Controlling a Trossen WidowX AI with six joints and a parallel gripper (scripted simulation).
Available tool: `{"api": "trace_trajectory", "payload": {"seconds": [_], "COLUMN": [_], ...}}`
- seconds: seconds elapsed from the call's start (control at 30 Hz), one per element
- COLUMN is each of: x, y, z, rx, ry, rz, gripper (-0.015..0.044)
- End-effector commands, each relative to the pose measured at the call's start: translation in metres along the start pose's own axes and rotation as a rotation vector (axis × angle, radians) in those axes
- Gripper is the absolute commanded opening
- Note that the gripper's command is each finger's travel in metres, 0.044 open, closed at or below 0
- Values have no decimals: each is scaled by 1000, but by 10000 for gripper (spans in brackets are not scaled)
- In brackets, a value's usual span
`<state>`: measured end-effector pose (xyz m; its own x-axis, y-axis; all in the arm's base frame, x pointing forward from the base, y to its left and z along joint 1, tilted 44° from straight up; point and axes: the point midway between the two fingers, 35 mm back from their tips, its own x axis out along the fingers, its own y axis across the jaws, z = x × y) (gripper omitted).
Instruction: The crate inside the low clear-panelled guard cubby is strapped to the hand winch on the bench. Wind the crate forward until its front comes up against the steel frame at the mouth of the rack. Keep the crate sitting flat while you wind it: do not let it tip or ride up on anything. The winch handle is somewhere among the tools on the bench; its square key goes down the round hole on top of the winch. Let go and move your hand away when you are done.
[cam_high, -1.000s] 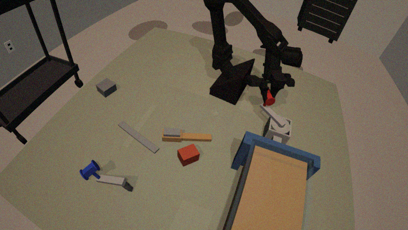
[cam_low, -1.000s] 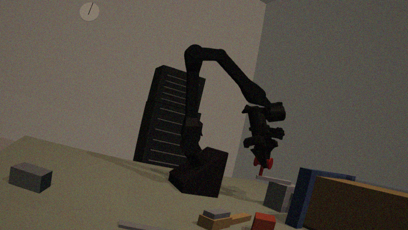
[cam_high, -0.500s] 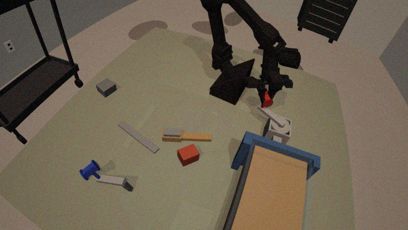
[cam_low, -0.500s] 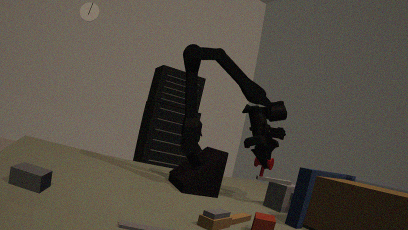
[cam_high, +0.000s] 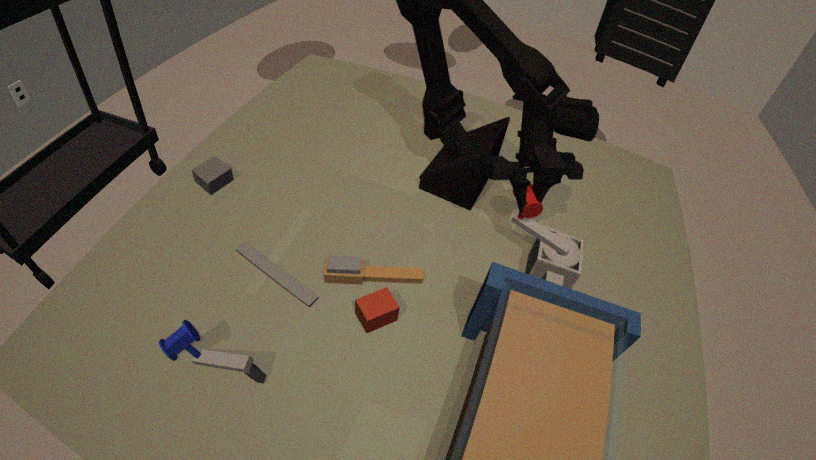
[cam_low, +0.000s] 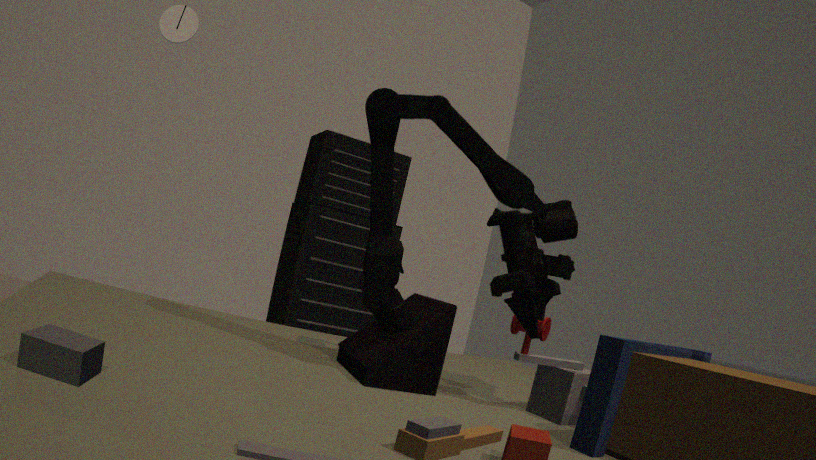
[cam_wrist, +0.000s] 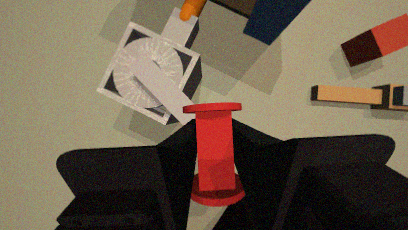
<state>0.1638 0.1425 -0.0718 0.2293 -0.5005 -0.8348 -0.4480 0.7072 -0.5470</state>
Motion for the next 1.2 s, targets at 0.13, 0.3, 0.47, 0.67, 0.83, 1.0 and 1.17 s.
{"api": "trace_trajectory", "payload": {"seconds": [0.13, 0.3, 0.47, 0.67, 0.83, 1.0, 1.17], "x": [6, 7, 9, 11, 13, 15, 17], "y": [-12, -14, -17, -21, -23, -25, -27], "z": [12, 16, 20, 25, 29, 33, 37], "rx": [14, 14, 15, 15, 15, 15, 15], "ry": [-18, -18, -18, -19, -19, -19, -19], "rz": [-24, -24, -24, -25, -25, -25, -26], "gripper": [0, 0, 0, 0, 0, 0, 0]}}
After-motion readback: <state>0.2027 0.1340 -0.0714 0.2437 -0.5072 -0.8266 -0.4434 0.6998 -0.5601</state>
